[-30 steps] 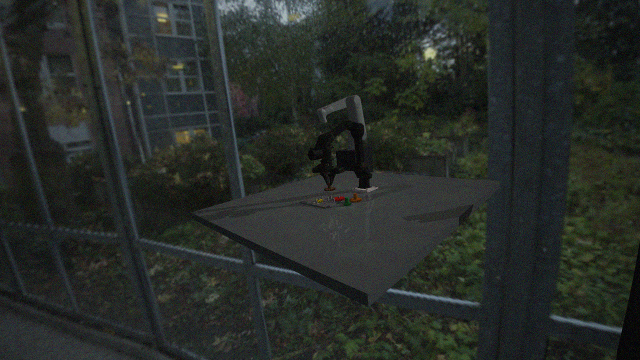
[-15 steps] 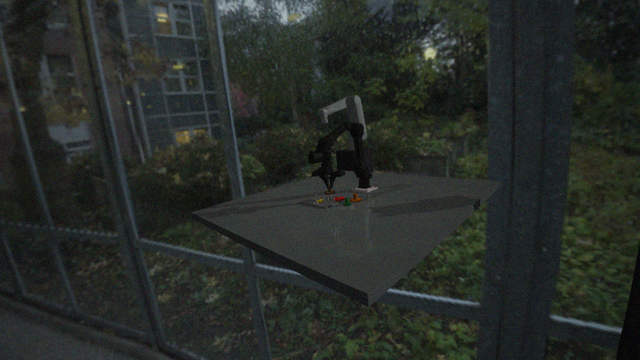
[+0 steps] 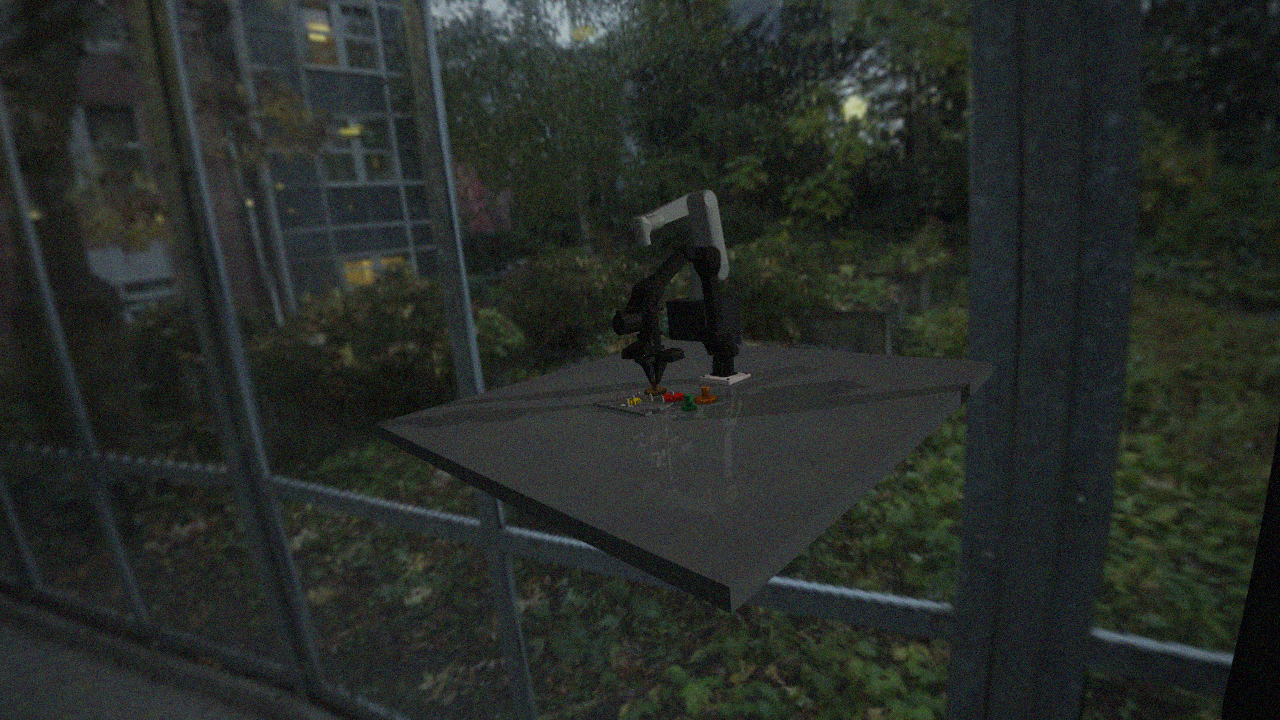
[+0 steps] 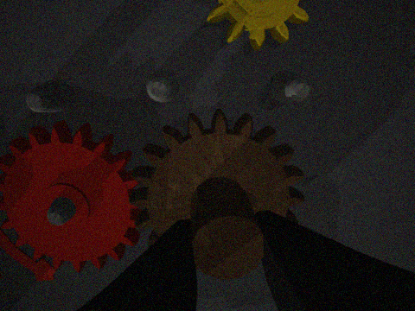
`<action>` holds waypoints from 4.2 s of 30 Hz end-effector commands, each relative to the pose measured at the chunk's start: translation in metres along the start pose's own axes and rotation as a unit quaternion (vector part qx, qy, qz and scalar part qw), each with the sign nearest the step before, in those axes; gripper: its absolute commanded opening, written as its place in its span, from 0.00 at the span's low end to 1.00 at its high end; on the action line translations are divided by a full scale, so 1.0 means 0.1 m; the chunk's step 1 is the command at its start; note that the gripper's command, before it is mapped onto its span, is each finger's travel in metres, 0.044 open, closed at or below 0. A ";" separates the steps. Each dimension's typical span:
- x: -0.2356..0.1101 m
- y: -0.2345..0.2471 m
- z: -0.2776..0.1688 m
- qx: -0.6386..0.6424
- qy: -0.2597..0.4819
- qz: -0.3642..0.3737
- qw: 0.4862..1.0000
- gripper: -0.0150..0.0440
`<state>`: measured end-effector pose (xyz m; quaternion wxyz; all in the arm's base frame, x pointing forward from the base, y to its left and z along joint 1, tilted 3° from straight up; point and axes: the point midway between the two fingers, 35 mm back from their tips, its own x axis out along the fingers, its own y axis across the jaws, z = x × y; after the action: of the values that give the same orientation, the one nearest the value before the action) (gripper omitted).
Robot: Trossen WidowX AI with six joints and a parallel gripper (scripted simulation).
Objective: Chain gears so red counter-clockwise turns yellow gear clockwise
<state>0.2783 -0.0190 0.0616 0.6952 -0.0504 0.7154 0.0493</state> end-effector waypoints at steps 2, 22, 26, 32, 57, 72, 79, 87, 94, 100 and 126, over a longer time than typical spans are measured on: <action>0.02 0.00 -0.01 0.039 0.001 -0.001 0.999 0.25; 0.07 0.00 -0.01 -0.066 0.001 -0.001 0.998 0.25; 0.08 -0.01 -0.01 -0.090 0.001 -0.001 0.996 0.25; 0.10 -0.01 0.00 -0.092 0.001 -0.001 0.996 0.25; -0.32 0.60 0.26 -0.129 -0.002 0.002 0.992 0.76; -0.14 1.47 0.41 -0.255 -0.002 0.006 0.967 1.00; -0.05 1.47 0.41 -0.255 -0.002 0.006 0.967 1.00; 0.08 1.47 0.42 -0.255 -0.002 0.006 0.967 1.00; 0.18 1.48 0.41 -0.255 -0.002 0.006 0.967 1.00; 0.18 1.48 0.41 -0.255 -0.002 0.006 0.967 0.91; 0.09 1.48 0.44 -0.255 -0.002 0.006 0.967 0.25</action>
<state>0.2986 0.1329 0.0469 0.6590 -0.2231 0.6788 0.2348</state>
